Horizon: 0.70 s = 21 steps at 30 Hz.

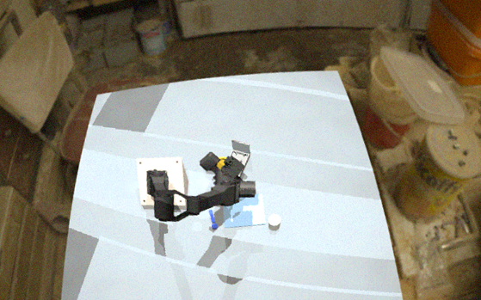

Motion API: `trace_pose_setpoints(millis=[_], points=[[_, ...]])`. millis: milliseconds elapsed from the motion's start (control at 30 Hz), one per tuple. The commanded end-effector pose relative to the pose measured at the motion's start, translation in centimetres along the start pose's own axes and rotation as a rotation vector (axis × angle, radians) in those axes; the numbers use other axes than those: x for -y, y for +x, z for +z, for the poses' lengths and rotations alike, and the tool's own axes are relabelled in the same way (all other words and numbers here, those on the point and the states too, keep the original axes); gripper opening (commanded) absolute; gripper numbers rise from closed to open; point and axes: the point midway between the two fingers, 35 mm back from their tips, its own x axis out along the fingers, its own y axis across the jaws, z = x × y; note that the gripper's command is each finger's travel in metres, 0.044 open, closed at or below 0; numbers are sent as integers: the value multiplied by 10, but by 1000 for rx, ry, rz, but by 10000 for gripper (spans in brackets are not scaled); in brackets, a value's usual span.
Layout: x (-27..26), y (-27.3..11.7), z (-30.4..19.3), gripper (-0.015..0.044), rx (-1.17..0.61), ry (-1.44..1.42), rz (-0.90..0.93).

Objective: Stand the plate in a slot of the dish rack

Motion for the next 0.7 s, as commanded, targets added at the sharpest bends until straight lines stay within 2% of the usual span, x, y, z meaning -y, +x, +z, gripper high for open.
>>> trace_pose_setpoints(millis=[0,667], points=[[2,0,-2,0,66,-80,8],[17,-8,-11,0,397,-522,-105]])
